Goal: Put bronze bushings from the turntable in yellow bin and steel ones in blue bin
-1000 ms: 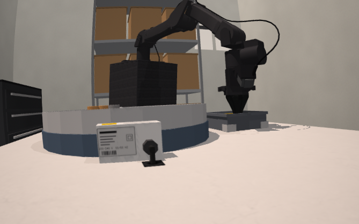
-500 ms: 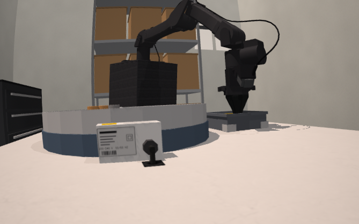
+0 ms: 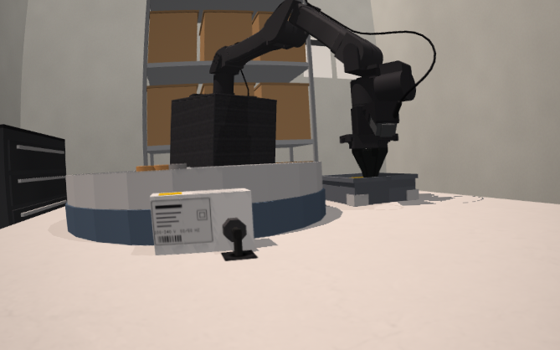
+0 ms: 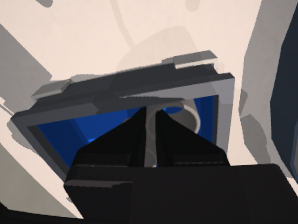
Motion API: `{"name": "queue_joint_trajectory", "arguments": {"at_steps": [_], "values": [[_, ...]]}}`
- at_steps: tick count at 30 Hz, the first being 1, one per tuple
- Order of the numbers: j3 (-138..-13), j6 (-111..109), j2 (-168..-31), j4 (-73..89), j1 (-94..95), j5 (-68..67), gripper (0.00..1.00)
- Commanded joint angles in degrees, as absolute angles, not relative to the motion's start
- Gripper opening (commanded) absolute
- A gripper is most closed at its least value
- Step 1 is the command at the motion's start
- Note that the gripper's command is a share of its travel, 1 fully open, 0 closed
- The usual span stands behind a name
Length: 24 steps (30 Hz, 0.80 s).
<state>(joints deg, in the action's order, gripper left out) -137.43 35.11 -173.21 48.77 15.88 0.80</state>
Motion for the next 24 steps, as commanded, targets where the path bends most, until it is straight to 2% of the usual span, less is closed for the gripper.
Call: {"name": "queue_joint_trajectory", "arguments": {"at_steps": [1, 24], "values": [[-137.2, 34.99, -171.48, 48.67, 15.19, 0.48, 0.0], [-137.58, 35.1, -171.33, 49.38, 15.33, 0.47, 0.0]]}}
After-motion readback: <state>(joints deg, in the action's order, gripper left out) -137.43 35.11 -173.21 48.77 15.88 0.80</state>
